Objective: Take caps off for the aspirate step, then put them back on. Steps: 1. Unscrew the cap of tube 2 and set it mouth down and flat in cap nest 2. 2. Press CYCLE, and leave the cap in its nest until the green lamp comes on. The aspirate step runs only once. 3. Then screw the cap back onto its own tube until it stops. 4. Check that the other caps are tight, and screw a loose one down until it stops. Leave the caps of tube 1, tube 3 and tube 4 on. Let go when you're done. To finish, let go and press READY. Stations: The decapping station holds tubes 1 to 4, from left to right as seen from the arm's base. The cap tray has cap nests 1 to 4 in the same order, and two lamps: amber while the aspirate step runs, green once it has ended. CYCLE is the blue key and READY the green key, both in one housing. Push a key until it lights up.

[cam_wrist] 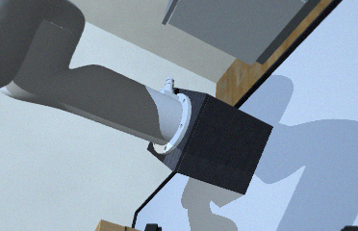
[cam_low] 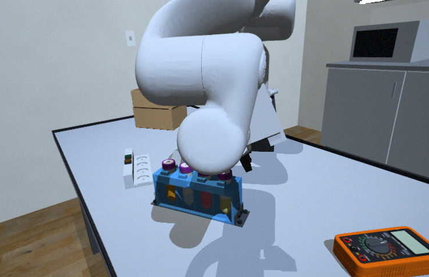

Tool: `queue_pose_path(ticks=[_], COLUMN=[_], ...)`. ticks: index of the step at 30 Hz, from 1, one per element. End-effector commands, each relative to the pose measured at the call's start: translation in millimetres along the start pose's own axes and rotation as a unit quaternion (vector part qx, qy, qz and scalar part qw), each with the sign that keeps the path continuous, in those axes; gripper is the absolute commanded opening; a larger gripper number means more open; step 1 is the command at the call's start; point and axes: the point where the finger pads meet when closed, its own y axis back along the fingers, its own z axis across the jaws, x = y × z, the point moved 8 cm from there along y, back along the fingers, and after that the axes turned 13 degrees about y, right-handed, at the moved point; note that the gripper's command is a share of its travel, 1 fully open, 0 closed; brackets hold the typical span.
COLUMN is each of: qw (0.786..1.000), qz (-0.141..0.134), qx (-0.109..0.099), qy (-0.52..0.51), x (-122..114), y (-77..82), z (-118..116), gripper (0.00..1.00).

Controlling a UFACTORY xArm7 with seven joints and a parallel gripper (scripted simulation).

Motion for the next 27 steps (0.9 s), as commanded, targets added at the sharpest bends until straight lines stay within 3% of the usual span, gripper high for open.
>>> queue_pose_path(ticks=[1, 17, 18, 27], qw=[1.0, 1.0, 1.0, 1.0], qz=[-0.001, -0.001, -0.001, -0.001], qx=[-0.002, -0.002, -0.002, -0.002], qy=[0.0, 0.0, 0.0, 0.0], x=[0.7, 0.7, 0.7, 0.7], y=[1.2, 1.2, 1.2, 1.2], z=[-1.1, -1.1, -1.1, -1.1], gripper=[1.0, 1.0, 0.46, 0.46])
